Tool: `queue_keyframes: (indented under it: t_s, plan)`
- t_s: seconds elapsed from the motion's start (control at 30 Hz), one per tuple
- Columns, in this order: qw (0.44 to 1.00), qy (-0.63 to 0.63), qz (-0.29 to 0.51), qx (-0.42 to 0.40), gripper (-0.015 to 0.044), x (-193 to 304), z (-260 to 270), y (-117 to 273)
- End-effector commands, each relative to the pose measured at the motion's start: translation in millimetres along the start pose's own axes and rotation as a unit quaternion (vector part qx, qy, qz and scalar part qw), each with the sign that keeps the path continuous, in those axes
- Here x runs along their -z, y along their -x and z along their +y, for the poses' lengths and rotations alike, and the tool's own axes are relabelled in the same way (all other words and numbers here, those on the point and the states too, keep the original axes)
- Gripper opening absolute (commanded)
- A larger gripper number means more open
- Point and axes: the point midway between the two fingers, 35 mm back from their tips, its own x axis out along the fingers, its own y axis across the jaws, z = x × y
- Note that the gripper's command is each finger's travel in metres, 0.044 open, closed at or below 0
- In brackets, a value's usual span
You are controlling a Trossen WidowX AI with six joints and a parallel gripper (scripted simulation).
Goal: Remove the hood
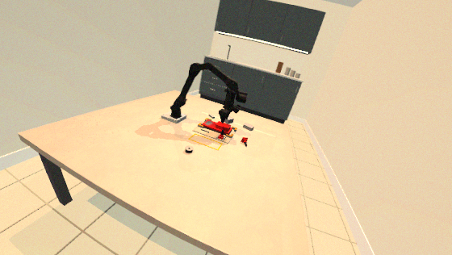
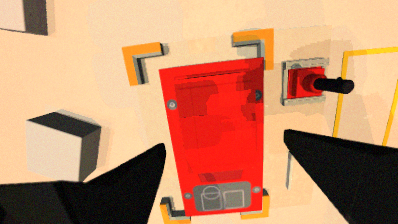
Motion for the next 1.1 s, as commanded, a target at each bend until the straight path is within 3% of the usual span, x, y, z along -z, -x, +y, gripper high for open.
queue_keyframes:
  t_s: [0.0,1.07]
  plan:
    - [1.000,-0.002,-0.001,0.002,0.0440,0,0,-4]
    - [1.000,-0.002,-0.001,0.002,0.0440,0,1,-29]
